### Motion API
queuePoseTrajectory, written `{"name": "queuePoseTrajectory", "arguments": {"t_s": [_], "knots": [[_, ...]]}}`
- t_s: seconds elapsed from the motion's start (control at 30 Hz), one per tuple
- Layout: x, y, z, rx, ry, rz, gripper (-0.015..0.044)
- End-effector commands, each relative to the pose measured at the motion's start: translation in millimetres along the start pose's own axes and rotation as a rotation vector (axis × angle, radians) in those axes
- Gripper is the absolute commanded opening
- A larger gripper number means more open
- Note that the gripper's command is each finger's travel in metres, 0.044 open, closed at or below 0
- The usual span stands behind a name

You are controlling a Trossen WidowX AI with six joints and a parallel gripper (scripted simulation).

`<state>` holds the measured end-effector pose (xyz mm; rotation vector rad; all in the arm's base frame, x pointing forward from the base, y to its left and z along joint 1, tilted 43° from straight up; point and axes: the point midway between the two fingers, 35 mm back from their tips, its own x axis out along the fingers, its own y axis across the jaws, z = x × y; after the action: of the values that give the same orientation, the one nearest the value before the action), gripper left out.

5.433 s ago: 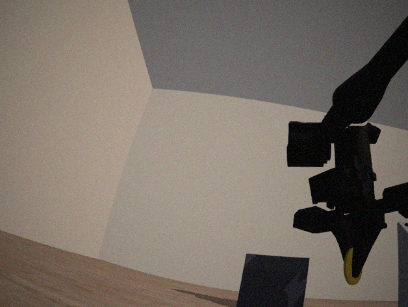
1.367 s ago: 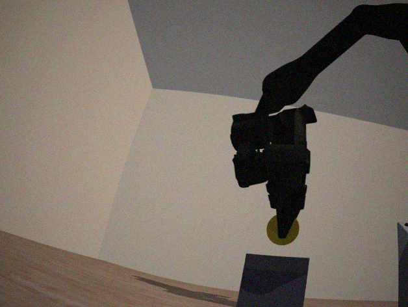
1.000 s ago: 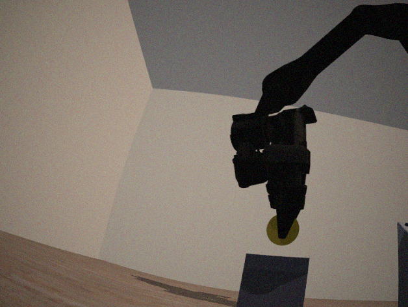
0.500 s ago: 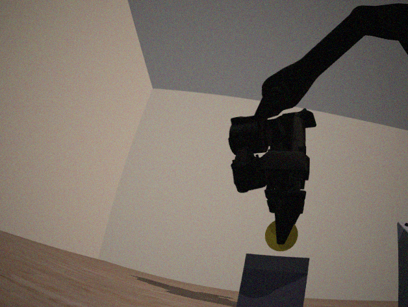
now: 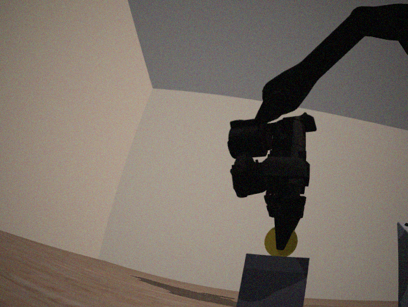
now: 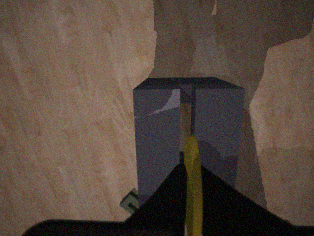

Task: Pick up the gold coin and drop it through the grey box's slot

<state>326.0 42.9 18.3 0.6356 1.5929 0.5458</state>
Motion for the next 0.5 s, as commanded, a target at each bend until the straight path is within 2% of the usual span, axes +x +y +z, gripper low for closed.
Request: {"name": "queuePoseTrajectory", "arguments": {"t_s": [0.0, 0.1, 0.4, 0.47], "knots": [[-0.5, -0.1, 0.2, -0.001, -0.001, 0.000, 0.0079], [-0.5, -0.1, 0.2, -0.001, -0.001, 0.000, 0.0157], [-0.5, -0.1, 0.2, -0.001, -0.001, 0.000, 0.0161], [-3.4, -0.1, 0.3, 0.000, -0.001, -0.001, 0.0213]]}}
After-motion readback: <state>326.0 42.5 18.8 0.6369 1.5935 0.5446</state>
